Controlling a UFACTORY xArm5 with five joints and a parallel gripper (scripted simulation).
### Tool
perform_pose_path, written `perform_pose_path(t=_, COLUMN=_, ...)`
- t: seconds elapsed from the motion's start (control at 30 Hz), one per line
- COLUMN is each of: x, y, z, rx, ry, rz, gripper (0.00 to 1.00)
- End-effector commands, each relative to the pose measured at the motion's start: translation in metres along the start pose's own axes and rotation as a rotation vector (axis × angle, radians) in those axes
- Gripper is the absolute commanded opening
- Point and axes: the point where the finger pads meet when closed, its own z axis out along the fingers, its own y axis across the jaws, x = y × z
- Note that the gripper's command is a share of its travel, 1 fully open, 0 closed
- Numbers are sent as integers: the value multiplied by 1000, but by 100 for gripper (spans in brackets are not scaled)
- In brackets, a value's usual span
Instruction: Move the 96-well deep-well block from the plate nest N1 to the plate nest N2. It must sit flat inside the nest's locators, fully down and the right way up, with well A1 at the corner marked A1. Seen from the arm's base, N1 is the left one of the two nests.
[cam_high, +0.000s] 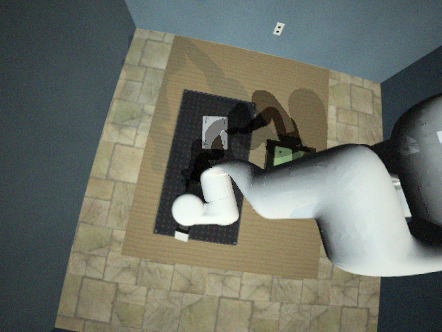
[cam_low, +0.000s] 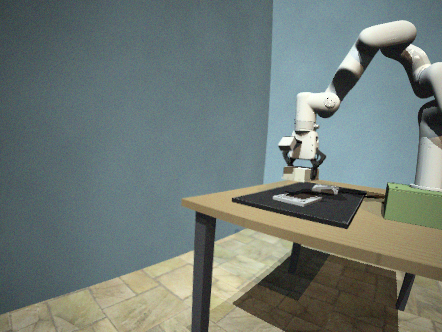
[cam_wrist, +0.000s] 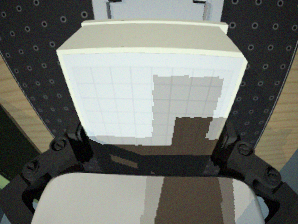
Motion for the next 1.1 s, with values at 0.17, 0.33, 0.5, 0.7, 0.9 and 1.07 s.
perform_pose_path(t=0.17, x=1, y=1, z=-17, rx=-4, ry=2, rz=0, gripper=0)
perform_pose_path(t=0.33, x=1, y=1, z=-23, rx=-4, ry=2, rz=0, gripper=0)
perform_pose_path(t=0.5, x=1, y=1, z=-26, rx=-4, ry=2, rz=0, gripper=0)
perform_pose_path(t=0.7, x=1, y=1, z=-26, rx=-4, ry=2, rz=0, gripper=0)
perform_pose_path(t=0.9, x=-9, y=2, z=-26, rx=-5, ry=2, rz=-100, gripper=0)
perform_pose_path(t=1.07, x=-22, y=2, z=-26, rx=-6, ry=2, rz=-233, gripper=0)
